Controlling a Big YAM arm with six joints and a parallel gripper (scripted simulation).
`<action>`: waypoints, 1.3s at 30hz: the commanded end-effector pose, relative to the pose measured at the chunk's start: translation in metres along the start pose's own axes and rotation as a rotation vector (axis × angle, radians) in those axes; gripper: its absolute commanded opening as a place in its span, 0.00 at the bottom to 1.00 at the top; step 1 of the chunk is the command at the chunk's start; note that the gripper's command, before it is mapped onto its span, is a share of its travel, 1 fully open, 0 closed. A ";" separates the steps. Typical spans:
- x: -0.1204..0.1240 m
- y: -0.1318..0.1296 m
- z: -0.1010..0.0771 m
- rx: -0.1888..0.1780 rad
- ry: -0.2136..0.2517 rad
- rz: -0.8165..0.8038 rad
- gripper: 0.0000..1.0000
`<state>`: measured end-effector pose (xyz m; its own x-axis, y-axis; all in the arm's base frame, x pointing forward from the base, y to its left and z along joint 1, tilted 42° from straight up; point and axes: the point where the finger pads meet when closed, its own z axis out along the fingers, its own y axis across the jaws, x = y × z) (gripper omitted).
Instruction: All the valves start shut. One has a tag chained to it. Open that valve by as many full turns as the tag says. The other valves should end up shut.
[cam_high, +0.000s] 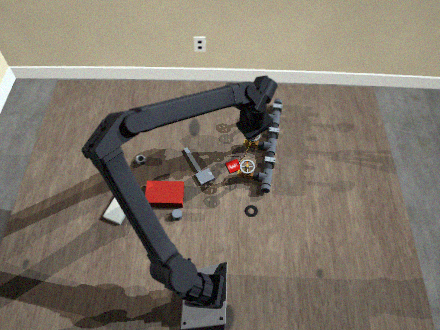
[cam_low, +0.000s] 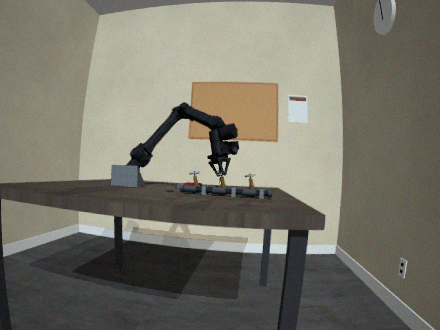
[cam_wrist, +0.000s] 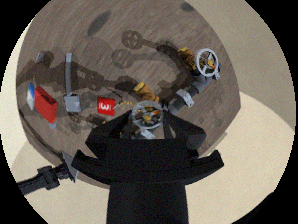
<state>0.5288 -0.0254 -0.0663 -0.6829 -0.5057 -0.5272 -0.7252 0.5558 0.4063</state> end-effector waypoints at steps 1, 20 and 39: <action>-0.015 -0.013 -0.005 0.019 -0.007 -0.361 0.00; -0.015 -0.013 -0.005 0.015 -0.001 -0.846 0.00; -0.018 -0.012 -0.008 0.023 -0.001 -0.854 1.00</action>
<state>0.5269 -0.0245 -0.0684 0.0515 -0.7504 -0.6590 -0.9956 0.0129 -0.0925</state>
